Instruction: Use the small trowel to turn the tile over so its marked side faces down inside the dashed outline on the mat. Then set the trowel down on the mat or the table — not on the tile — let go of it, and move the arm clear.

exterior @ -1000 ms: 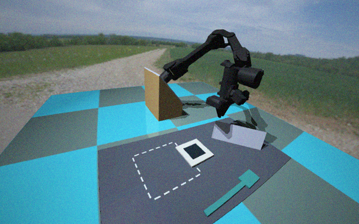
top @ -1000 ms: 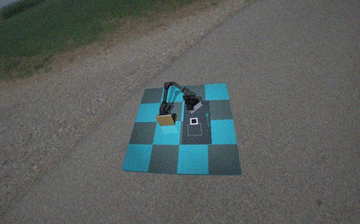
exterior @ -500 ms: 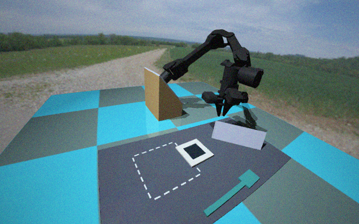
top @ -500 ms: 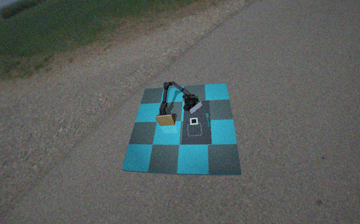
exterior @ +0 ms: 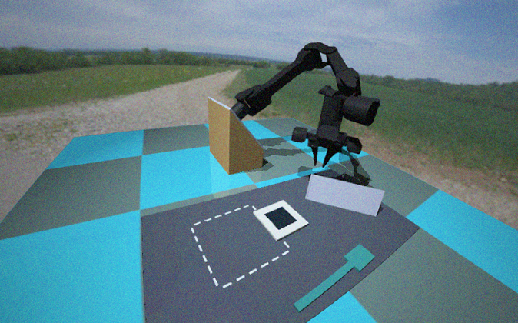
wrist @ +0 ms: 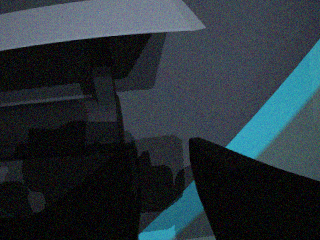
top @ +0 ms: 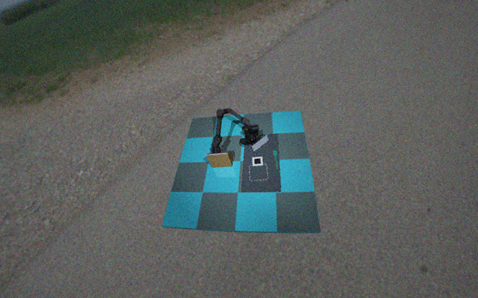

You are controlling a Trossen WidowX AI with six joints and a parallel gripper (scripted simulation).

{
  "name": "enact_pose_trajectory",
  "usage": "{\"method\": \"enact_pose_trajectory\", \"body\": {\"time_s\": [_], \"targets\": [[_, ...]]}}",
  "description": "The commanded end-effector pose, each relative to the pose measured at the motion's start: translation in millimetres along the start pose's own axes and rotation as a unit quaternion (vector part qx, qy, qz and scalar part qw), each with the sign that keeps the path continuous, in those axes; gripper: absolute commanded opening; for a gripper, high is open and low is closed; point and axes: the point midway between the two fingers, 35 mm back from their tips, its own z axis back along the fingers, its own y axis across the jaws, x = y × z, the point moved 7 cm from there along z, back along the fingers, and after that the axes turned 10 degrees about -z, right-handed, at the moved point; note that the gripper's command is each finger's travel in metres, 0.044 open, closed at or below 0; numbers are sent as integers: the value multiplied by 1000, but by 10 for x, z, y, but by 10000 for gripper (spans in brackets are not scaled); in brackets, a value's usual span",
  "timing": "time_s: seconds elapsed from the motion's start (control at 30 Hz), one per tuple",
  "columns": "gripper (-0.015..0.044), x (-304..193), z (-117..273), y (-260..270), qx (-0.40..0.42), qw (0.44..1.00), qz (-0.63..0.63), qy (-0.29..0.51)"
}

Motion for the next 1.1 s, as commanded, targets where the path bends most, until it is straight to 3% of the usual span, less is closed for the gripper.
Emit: {"method": "enact_pose_trajectory", "body": {"time_s": [0.0, 0.53, 1.07], "targets": [[100, -19, -1, -6, -2, 998, -60, -2], [100, -88, 3, -17, -1, 943, -332, -2], [100, -155, 7, -30, -1, 815, -579, -1]]}}
